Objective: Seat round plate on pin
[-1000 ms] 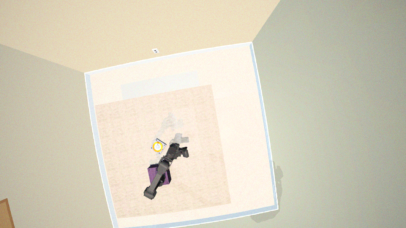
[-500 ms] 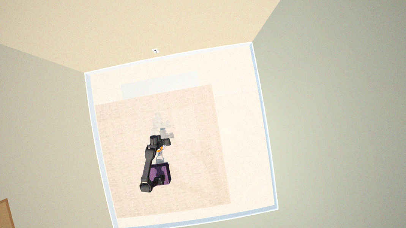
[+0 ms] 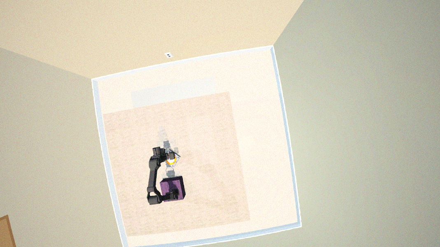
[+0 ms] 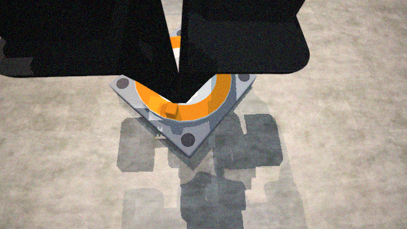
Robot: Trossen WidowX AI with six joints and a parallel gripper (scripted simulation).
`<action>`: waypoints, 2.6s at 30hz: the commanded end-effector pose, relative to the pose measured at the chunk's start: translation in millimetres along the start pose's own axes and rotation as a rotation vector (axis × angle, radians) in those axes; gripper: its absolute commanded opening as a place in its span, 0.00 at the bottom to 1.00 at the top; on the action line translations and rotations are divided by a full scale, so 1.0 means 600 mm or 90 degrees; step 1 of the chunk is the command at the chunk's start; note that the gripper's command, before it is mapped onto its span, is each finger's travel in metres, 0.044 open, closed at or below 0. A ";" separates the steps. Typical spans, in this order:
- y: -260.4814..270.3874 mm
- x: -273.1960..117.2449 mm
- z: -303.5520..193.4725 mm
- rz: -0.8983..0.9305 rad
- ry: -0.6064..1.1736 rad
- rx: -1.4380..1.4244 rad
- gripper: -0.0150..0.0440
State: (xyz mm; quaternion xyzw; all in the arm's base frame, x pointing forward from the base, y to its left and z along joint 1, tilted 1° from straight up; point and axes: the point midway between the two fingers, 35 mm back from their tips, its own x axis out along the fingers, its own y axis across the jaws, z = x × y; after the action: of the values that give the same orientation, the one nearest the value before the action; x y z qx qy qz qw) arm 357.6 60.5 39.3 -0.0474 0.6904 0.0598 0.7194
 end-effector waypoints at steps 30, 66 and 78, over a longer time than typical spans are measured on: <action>-0.032 0.085 -0.013 0.005 0.009 0.004 0.25; -0.074 0.083 -0.046 0.003 0.010 0.004 0.25; -0.082 0.082 -0.061 0.003 0.011 0.004 0.25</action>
State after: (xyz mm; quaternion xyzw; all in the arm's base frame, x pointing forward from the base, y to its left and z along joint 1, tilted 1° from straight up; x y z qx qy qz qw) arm 337.2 10.1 -9.5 -0.0422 0.6918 0.0602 0.7183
